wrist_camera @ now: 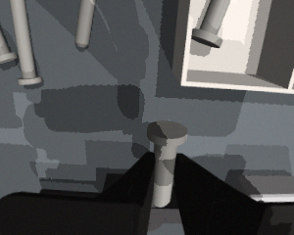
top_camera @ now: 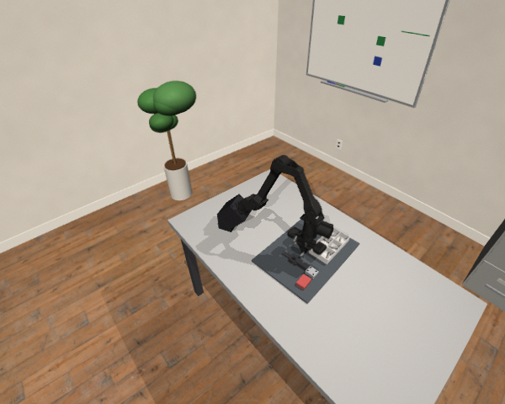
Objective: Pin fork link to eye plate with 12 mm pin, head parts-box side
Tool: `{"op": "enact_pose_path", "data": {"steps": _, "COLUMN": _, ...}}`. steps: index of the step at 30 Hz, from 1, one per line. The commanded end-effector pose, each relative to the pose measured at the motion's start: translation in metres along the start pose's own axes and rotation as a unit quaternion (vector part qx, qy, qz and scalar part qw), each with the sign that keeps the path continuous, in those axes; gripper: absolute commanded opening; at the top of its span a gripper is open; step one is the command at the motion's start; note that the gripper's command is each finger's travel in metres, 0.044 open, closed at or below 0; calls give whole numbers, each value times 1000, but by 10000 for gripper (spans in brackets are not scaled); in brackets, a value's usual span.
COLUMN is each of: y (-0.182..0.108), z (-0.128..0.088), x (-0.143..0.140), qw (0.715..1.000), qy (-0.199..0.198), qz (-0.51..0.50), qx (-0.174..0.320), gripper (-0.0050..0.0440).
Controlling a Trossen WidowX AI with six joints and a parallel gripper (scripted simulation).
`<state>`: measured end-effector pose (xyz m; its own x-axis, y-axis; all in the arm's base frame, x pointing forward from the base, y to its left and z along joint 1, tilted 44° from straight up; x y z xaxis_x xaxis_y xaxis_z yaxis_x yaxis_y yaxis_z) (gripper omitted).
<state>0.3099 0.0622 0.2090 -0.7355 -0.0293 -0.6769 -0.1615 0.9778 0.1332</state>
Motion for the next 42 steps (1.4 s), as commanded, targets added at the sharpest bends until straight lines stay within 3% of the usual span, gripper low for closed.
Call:
{"op": "enact_pose_path", "data": {"steps": 1, "y": 0, "z": 10, "x": 4, "qw": 1000, "qy": 8, "qz": 2, "qx": 1, "gripper": 13}}
{"op": "enact_pose_path", "data": {"steps": 11, "y": 2, "z": 23, "x": 4, "qw": 1000, "qy": 8, "qz": 2, "qx": 1, "gripper": 13}}
{"op": "enact_pose_path", "data": {"steps": 42, "y": 2, "z": 22, "x": 4, "qw": 1000, "qy": 8, "qz": 2, "qx": 1, "gripper": 13}}
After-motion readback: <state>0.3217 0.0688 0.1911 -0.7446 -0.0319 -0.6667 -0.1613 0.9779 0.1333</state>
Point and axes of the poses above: the point midway between the two fingers, 35 mm back from their tips, its own z axis out along the fingers, its own x axis across the jaws, y = z × x, the point moved 1 cm from there along -z, back along the fingers, and after that the axes turned 4 degrees about -z, right-handed, at the moved point
